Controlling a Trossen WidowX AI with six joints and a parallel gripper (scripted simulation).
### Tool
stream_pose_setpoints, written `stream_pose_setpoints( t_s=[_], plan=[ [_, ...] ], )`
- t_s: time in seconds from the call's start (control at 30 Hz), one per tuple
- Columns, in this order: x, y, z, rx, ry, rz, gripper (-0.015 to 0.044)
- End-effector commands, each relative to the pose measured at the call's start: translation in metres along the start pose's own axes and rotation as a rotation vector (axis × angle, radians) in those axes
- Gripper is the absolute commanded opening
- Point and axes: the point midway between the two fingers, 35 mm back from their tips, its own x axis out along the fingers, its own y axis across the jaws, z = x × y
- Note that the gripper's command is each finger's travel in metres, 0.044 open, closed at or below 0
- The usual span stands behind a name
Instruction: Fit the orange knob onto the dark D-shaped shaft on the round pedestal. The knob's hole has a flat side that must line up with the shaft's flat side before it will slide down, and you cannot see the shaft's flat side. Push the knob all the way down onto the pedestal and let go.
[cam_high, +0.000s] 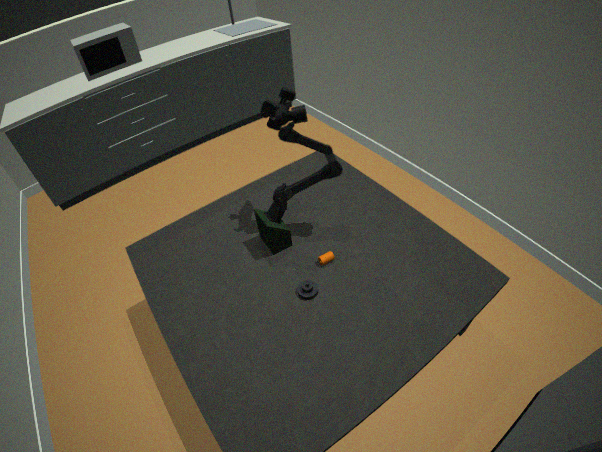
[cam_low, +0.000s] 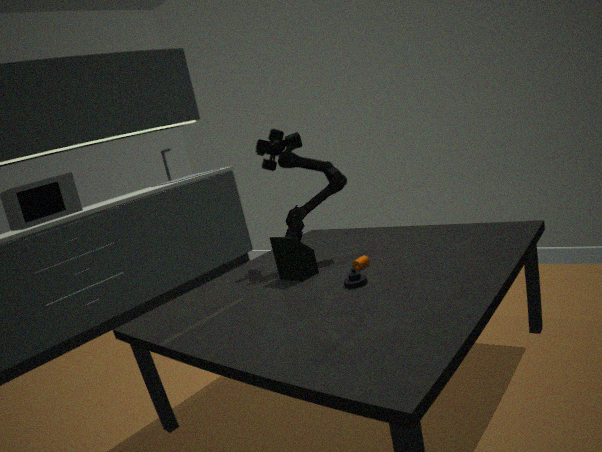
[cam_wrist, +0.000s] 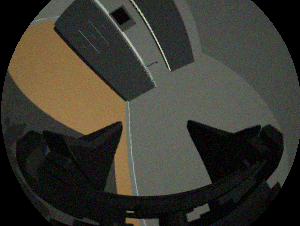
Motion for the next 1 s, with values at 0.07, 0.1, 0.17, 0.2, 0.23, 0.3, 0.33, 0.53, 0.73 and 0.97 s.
stream_pose_setpoints(
  t_s=[0.07, 0.1, 0.17, 0.2, 0.23, 0.3, 0.33, 0.53, 0.73, 0.97],
  plan=[
    [-0.006, -0.006, 0.016, 0.108, -0.079, -0.042, 0.0440],
    [-0.016, -0.009, 0.035, 0.154, -0.163, -0.062, 0.0440],
    [-0.040, -0.013, 0.071, 0.245, -0.338, -0.084, 0.0440],
    [-0.055, -0.015, 0.088, 0.290, -0.429, -0.086, 0.0440],
    [-0.069, -0.016, 0.102, 0.327, -0.507, -0.083, 0.0440],
    [-0.091, -0.016, 0.122, 0.383, -0.625, -0.068, 0.0440],
    [-0.103, -0.015, 0.131, 0.407, -0.682, -0.055, 0.0440],
    [-0.188, -0.005, 0.173, 0.536, -1.029, 0.077, 0.0440],
    [-0.285, 0.011, 0.190, 0.631, -1.375, 0.310, 0.0440],
    [-0.401, 0.043, 0.172, 0.632, -1.697, 0.706, 0.0440]
  ],
)
